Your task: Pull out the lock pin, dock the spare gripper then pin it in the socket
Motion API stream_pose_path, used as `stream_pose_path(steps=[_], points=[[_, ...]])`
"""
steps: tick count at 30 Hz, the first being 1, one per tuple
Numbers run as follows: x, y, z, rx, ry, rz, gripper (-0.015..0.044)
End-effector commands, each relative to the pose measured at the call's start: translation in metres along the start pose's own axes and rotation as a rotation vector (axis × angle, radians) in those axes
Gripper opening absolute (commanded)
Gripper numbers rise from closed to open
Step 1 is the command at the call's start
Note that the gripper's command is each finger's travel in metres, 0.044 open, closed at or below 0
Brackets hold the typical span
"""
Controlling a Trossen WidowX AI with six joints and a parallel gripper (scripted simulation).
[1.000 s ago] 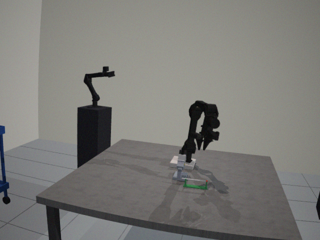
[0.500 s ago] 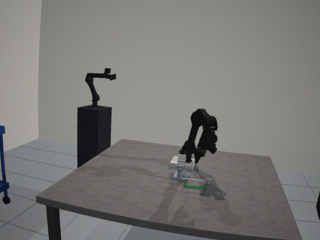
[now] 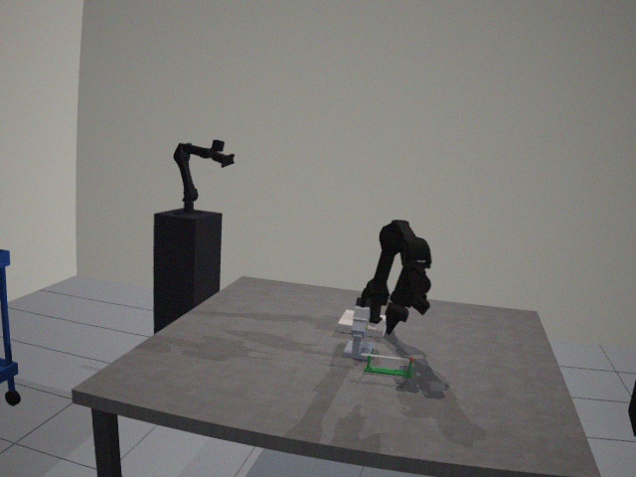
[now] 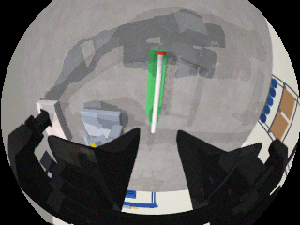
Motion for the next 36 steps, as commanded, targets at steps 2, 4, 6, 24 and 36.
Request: stream_pose_path(steps=[2,4,6,24,36], points=[[0.025,-0.002,0.007,-0.006,0.006,0.007,0.0180],[0.035,-0.003,0.010,-0.006,0.006,0.007,0.0180],[0.045,-0.003,0.012,-0.006,0.006,0.007,0.0180],[0.075,-0.005,0.022,-0.006,0.006,0.006,0.0180],[0.094,-0.006,0.027,-0.006,0.006,0.006,0.0180]])
Point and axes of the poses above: the point midway between the two fingers, 35 mm back from their tips, its own x axis out along the fingers, its own y axis across the jaws, z = x × y, the point moved 10 cm from there along -x, back along the fingers, and after that the axes turned 10 degrees about -x, right-handed, at the moved point
